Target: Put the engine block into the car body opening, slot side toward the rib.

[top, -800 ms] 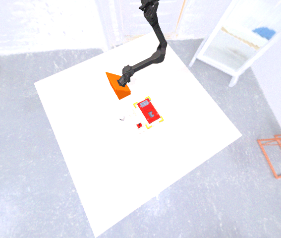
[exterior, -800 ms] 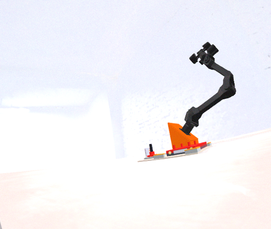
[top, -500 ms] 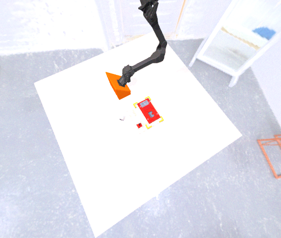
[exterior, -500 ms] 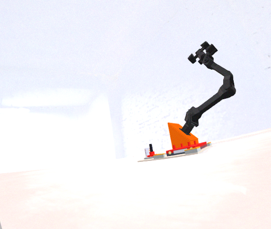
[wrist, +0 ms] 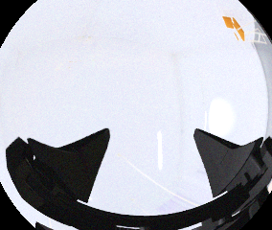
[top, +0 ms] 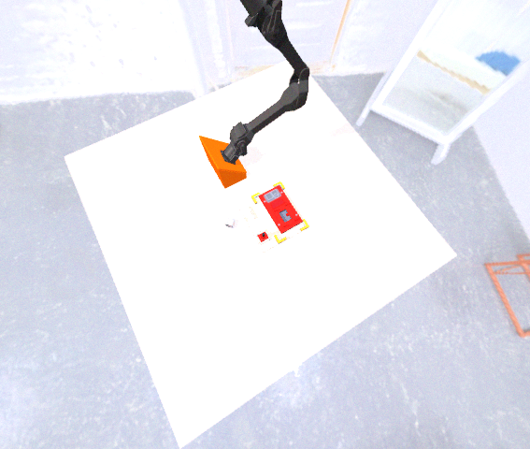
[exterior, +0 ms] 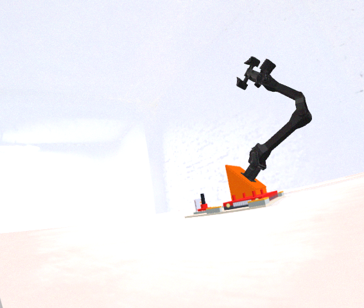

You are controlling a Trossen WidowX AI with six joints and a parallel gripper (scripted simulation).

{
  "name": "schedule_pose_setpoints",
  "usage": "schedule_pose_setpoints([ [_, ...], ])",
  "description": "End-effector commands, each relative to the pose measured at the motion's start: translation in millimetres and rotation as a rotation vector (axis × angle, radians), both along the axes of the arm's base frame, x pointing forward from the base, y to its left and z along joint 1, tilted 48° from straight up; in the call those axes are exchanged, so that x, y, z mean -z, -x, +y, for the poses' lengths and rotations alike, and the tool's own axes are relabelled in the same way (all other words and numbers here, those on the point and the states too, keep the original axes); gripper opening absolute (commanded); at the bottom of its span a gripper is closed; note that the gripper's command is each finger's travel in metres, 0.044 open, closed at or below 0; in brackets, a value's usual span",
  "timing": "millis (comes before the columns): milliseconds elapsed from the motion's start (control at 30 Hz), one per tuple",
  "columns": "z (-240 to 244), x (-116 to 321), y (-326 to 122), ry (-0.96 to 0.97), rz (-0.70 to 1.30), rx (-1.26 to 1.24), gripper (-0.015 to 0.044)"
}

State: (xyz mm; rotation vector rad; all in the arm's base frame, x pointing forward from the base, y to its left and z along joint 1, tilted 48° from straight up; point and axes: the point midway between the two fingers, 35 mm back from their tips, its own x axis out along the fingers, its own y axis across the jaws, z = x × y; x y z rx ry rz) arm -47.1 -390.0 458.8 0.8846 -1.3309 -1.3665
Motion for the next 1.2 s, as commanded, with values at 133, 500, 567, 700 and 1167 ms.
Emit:
schedule_pose_setpoints([
  [133,-29.1,49.0,-43.5,-0.178,0.117,-0.139,0.0440],
  [500,-48.0,111.2,-104.6,-0.372,0.280,-0.341,0.0440],
  [567,-49.0,117.6,-110.1,-0.391,0.294,-0.360,0.0440],
  [700,-51.9,145.6,-132.5,-0.471,0.359,-0.442,0.0440],
  [1167,-37.9,239.9,-205.4,-0.716,0.586,-0.749,0.0440],
])
